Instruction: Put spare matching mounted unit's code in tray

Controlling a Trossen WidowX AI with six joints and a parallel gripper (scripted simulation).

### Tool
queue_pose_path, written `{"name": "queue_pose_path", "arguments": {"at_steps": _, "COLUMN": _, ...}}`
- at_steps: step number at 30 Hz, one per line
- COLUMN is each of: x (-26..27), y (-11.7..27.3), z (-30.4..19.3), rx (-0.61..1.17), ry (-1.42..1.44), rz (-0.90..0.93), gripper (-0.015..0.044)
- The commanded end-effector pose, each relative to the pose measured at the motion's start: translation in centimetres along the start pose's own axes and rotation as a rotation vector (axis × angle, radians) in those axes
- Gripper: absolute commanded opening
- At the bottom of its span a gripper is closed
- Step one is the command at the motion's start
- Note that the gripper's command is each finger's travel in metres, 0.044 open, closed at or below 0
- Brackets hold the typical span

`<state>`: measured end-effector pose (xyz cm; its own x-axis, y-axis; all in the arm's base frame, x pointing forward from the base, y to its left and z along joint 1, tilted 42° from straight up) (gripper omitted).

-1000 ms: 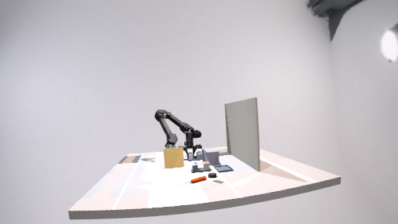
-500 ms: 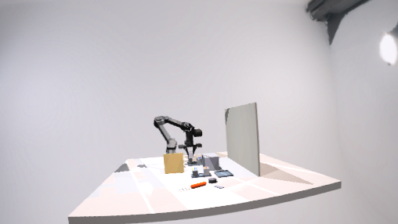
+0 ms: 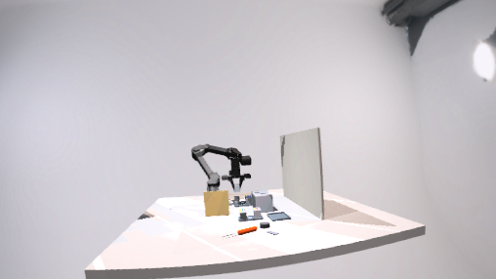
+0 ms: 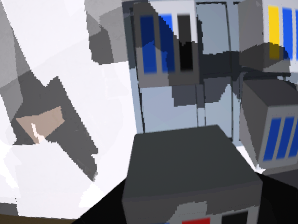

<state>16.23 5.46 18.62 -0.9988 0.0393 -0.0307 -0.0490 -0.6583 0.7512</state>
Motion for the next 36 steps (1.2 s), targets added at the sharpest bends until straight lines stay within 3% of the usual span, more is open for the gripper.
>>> {"name": "queue_pose_path", "arguments": {"at_steps": 1, "x": -0.3, "y": 1.5, "z": 0.0, "rx": 0.005, "ry": 0.000, "rz": -0.008, "gripper": 0.0000}}
{"name": "queue_pose_path", "arguments": {"at_steps": 12, "x": -0.4, "y": 6.0, "z": 0.1, "rx": -0.002, "ry": -0.007, "rz": -0.017, "gripper": 0.0000}}
{"name": "queue_pose_path", "arguments": {"at_steps": 36, "x": -7.7, "y": 8.8, "z": -5.0, "rx": 0.025, "ry": -0.016, "rz": -0.030, "gripper": 0.0000}}
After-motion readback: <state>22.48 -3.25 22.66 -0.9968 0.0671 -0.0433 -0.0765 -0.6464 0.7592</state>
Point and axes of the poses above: the point midway between the two fingers, 35 mm back from their tips, its own y axis back along the fingers, its own x axis across the jaws, z = x × y, the point moved 6 cm from there along y, back along the fingers, and after that the axes turned 1 degree about y, right-handed, at the moved point
